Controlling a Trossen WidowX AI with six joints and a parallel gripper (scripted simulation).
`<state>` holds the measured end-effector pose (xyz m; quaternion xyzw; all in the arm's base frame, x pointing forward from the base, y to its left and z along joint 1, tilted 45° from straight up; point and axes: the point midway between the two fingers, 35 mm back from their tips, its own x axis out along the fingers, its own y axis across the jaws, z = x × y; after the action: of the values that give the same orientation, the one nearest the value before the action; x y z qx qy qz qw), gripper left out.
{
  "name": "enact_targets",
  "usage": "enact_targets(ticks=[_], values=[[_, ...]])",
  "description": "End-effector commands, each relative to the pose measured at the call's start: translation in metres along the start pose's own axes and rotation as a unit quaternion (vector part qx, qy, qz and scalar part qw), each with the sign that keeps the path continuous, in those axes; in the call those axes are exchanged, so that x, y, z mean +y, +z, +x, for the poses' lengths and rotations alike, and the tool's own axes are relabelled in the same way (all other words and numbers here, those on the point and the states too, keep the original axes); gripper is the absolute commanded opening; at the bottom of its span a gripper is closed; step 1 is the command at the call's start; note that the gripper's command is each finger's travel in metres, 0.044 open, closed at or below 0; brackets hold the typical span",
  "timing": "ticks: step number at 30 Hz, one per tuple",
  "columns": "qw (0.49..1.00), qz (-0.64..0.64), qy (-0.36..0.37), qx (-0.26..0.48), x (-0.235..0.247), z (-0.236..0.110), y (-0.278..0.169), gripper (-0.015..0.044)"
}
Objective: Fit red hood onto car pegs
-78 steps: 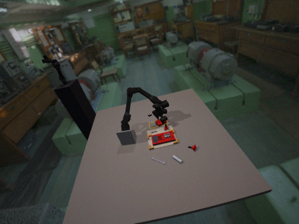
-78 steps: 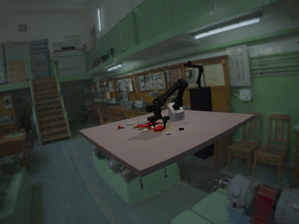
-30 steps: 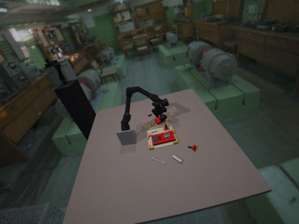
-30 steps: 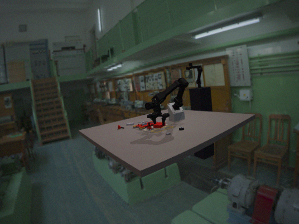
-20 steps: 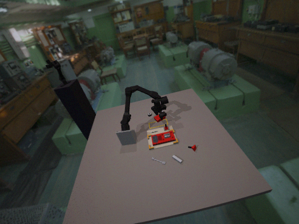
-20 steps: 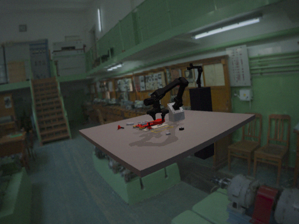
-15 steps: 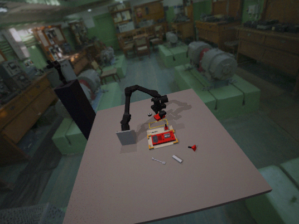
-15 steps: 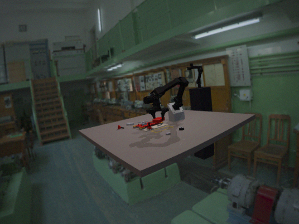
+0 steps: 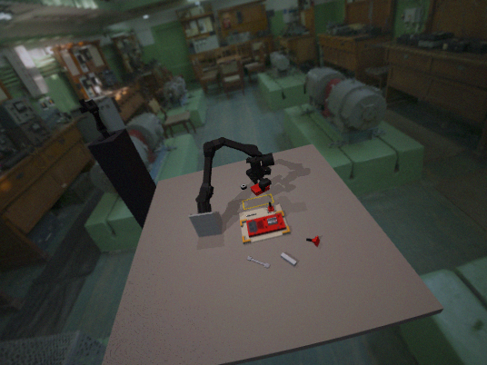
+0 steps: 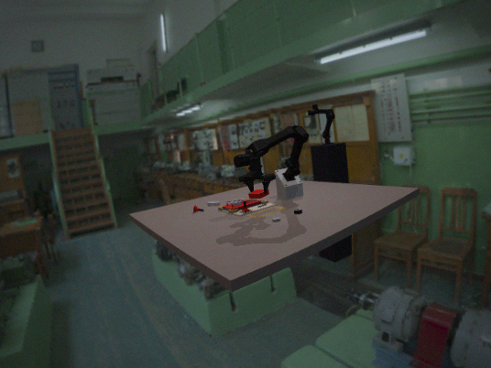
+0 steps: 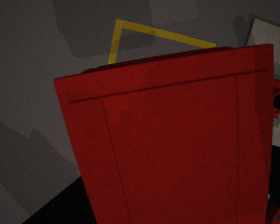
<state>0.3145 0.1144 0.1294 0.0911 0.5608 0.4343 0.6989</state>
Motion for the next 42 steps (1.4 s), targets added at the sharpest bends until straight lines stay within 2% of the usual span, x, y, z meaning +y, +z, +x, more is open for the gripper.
enact_targets(ticks=[1, 22, 42], values=[[1.0, 0.014, -0.004, -0.001, -0.016, -0.002, 0.001, 0.0], [0.995, 0.099, -0.012, -0.001, -0.105, -0.006, -0.013, 0.0], [0.983, 0.181, -0.007, -0.004, -0.185, -0.008, -0.051, 0.0]])
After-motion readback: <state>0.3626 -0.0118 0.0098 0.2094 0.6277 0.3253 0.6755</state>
